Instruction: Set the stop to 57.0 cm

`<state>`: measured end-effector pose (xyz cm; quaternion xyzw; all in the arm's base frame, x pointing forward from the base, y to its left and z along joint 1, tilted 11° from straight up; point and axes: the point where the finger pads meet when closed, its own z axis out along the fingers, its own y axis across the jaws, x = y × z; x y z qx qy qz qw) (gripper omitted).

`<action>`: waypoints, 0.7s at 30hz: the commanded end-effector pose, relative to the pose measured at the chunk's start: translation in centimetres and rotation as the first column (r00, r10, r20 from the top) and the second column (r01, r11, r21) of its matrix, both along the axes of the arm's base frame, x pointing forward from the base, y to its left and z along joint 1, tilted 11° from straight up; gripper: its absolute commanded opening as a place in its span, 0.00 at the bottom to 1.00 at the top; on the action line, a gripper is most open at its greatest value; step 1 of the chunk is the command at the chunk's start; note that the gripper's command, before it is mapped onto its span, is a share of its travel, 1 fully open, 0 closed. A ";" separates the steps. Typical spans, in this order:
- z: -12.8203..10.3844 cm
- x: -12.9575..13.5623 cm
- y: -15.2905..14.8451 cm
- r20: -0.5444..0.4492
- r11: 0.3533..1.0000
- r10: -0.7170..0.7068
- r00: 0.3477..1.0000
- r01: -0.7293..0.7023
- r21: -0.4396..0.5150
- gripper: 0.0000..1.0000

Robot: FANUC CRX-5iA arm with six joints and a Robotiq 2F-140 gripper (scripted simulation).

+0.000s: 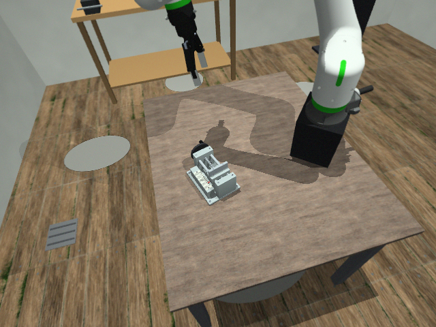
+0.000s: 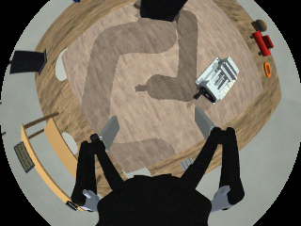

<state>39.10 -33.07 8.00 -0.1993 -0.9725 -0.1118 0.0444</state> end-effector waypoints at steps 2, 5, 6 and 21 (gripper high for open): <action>-0.7 1.1 1.5 0.060 0.980 0.201 0.978 -0.201 -0.014 1.00; -1.2 1.8 2.7 0.102 0.935 0.354 0.930 -0.352 -0.034 1.00; -1.2 1.8 2.7 0.102 0.935 0.354 0.930 -0.352 -0.034 1.00; -3.3 4.5 7.7 0.206 0.532 0.843 0.497 -0.829 -0.173 1.00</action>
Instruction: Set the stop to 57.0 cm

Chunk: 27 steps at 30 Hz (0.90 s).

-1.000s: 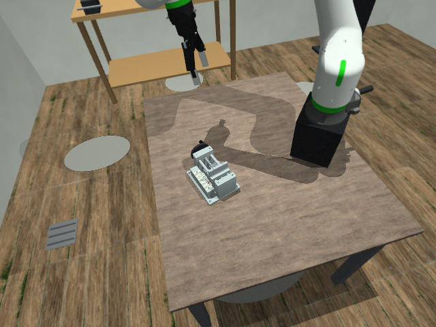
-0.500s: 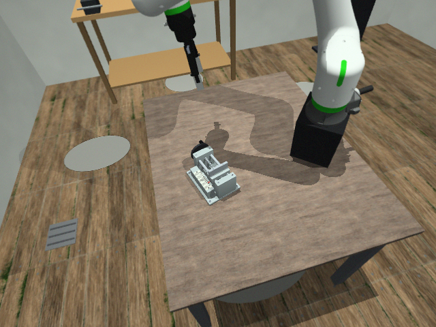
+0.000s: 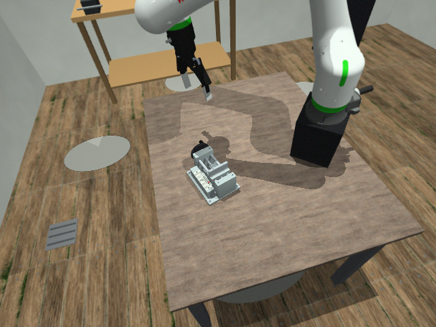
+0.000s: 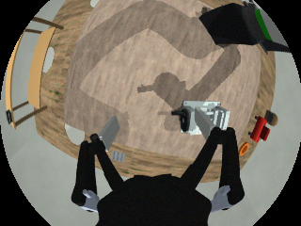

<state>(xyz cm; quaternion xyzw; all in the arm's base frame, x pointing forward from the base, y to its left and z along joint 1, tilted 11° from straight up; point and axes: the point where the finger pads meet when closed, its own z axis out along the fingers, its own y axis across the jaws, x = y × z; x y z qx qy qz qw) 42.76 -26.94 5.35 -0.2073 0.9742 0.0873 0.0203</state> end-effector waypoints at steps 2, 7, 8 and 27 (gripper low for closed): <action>-0.6 0.8 1.6 0.065 0.978 0.209 0.976 -0.209 -0.017 1.00; -1.3 1.5 3.4 0.114 0.900 0.436 0.893 -0.432 -0.057 1.00; -1.3 1.5 3.4 0.114 0.900 0.436 0.893 -0.432 -0.057 1.00; -3.5 3.2 9.4 0.164 0.351 0.934 0.319 -0.904 -0.242 1.00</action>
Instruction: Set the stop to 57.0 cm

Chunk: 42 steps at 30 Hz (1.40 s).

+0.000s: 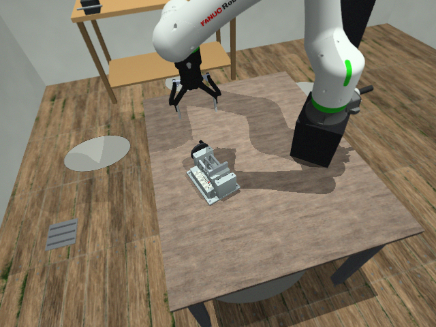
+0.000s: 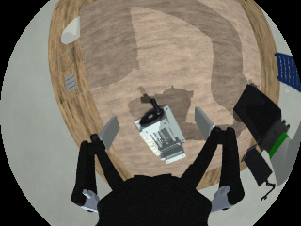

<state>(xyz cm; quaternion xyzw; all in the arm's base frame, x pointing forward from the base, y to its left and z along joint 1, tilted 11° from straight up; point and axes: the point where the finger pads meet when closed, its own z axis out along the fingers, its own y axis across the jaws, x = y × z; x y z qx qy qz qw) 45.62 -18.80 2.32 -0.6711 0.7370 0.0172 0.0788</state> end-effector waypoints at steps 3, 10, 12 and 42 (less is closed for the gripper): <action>-0.6 0.4 1.7 0.058 0.974 0.227 0.972 -0.226 -0.029 1.00; -0.9 0.5 2.7 0.081 0.936 0.352 0.932 -0.349 -0.056 1.00; -0.9 0.5 2.7 0.081 0.936 0.352 0.932 -0.349 -0.056 1.00; 1.3 4.6 15.0 0.081 0.935 0.353 0.932 -0.350 -0.054 0.33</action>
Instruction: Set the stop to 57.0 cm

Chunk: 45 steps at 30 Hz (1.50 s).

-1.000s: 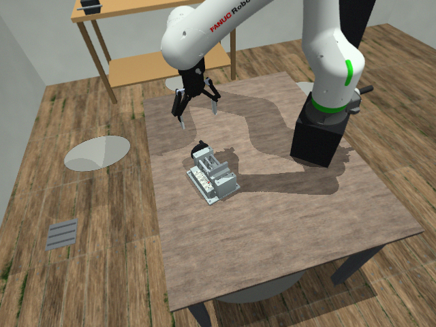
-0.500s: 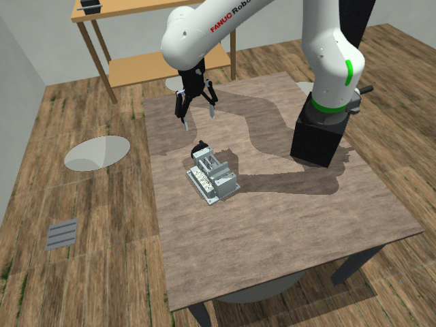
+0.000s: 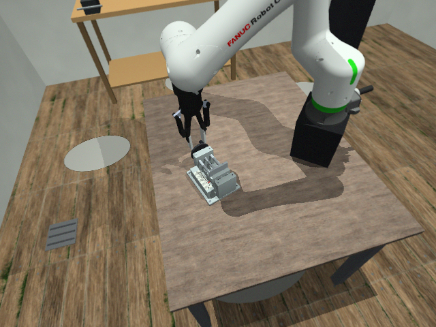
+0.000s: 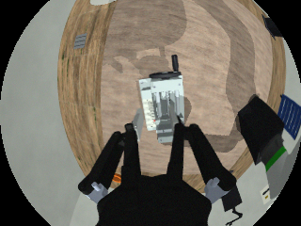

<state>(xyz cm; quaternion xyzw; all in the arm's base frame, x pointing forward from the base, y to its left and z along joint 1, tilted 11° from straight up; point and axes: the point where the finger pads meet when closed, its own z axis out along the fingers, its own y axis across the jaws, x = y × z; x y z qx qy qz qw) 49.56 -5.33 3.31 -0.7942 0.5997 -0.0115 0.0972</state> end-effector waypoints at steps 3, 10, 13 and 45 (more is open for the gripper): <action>-0.4 0.8 1.7 -0.001 1.000 -0.003 1.000 0.003 -0.006 0.33; -2.9 1.1 2.0 -0.001 1.000 -0.003 1.000 0.003 -0.006 0.33; -3.0 1.1 2.0 -0.001 1.000 -0.003 1.000 0.003 -0.006 0.33; -3.0 1.1 2.0 -0.001 1.000 -0.003 1.000 0.003 -0.006 0.33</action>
